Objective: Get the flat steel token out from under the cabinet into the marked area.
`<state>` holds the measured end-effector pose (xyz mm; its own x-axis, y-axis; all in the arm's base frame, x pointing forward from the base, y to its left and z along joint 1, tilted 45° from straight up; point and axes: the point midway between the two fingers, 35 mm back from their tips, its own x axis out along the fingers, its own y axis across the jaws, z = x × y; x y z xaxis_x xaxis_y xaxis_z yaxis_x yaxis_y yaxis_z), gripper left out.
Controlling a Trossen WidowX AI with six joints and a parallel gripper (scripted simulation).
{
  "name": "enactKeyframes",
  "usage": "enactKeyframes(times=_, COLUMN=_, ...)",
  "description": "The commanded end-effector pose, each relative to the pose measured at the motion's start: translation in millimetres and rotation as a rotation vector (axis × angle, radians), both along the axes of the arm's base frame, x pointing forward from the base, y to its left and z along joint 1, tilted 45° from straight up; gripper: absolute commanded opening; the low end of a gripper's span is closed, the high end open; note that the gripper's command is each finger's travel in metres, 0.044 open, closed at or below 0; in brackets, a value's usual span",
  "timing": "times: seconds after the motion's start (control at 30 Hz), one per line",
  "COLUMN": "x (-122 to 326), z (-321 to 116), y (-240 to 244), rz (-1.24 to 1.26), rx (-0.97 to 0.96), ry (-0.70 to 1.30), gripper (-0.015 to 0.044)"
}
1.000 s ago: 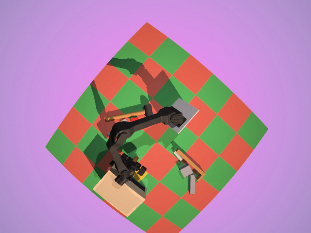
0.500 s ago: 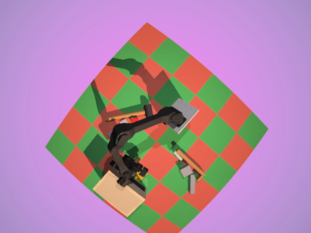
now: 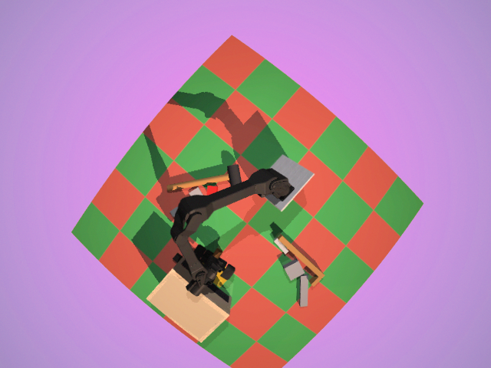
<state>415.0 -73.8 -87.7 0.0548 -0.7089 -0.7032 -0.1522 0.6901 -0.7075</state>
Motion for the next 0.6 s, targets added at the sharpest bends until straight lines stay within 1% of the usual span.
enactKeyframes(times=0.0, x=-6, z=-2, y=0, rz=-0.001, rx=0.008, ry=0.005, gripper=0.0000)
enactKeyframes(times=0.57, x=-20, z=0, y=-3, rz=-0.001, rx=0.008, ry=0.006, gripper=0.0000)
